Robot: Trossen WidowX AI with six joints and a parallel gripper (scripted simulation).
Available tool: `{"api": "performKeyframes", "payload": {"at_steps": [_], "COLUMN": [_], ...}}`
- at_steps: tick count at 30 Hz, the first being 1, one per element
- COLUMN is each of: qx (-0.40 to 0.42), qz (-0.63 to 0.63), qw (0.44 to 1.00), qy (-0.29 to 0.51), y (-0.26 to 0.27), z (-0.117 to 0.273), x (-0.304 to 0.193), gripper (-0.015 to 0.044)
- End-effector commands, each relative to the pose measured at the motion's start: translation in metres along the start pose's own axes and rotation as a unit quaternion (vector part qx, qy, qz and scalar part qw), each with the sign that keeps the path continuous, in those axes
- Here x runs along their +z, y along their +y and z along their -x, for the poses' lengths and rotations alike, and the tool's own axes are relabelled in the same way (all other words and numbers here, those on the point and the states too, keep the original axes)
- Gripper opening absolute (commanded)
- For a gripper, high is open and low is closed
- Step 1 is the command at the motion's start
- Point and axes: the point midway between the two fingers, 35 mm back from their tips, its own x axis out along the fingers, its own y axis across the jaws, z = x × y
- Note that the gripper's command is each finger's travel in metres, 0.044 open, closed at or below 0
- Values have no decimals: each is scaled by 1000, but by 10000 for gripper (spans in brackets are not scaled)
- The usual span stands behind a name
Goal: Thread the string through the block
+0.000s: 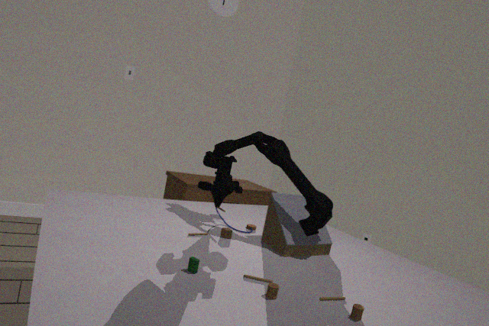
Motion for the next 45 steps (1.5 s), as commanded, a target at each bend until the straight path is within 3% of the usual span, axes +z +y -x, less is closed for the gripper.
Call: {"api": "performKeyframes", "payload": {"at_steps": [1,45], "qx": [2,0], "qz": [-2,-1], "qw": [1000,1000], "qy": [6,15], "y": [0,-31], "z": [-1,-29], "x": [-6,1], "gripper": [0,0]}}
